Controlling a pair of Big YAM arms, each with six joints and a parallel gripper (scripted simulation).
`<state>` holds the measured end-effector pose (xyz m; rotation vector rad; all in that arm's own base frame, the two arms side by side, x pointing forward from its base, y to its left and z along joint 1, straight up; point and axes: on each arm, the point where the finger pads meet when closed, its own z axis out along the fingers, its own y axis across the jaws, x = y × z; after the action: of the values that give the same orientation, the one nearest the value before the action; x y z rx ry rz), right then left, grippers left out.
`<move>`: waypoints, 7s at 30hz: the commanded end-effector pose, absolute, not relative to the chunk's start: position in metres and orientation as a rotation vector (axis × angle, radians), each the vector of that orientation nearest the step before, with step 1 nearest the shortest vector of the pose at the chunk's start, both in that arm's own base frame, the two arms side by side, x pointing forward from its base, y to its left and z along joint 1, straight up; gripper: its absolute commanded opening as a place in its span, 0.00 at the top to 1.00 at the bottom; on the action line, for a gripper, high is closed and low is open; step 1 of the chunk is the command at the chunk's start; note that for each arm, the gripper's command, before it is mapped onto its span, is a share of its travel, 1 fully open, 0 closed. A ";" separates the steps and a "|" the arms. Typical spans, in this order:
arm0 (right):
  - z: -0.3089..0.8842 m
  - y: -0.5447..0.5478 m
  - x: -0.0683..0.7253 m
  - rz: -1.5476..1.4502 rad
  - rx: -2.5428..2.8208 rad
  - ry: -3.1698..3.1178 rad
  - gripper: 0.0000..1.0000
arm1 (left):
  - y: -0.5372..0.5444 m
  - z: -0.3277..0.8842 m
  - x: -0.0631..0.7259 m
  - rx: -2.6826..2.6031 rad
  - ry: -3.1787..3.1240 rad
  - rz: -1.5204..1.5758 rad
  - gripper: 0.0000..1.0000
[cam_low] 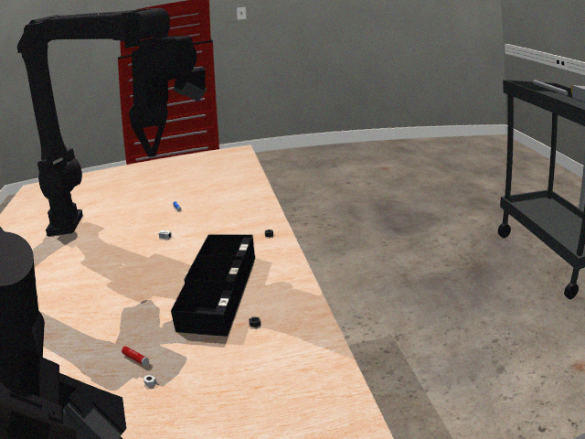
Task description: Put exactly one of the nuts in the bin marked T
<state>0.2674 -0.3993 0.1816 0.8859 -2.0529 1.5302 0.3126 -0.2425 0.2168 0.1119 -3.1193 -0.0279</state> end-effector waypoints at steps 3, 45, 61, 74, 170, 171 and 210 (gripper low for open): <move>0.186 -0.404 0.263 1.534 0.862 -2.054 0.00 | -0.258 0.258 0.326 0.119 -3.187 0.067 0.91; 0.186 -0.404 0.263 1.534 0.862 -2.054 0.00 | -0.356 0.193 0.364 -0.408 -3.162 0.059 0.91; 0.186 -0.404 0.263 1.534 0.862 -2.054 0.00 | -0.450 0.132 0.396 -0.372 -3.154 0.050 0.91; 0.186 -0.404 0.263 1.534 0.862 -2.054 0.00 | -0.480 0.139 0.412 -0.358 -3.179 0.088 0.91; 0.186 -0.404 0.263 1.534 0.862 -2.054 0.00 | -0.467 0.048 0.394 -0.367 -3.152 0.049 0.91; 0.186 -0.404 0.263 1.534 0.862 -2.054 0.00 | -0.467 0.048 0.394 -0.367 -3.152 0.049 0.91; 0.186 -0.404 0.263 1.534 0.862 -2.054 0.00 | -0.470 0.067 0.397 -0.368 -3.157 0.056 0.91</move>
<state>0.2674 -0.3993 0.1816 0.8859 -2.0529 1.5302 0.3930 -0.4586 0.0280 -0.3681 -3.1139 -0.0096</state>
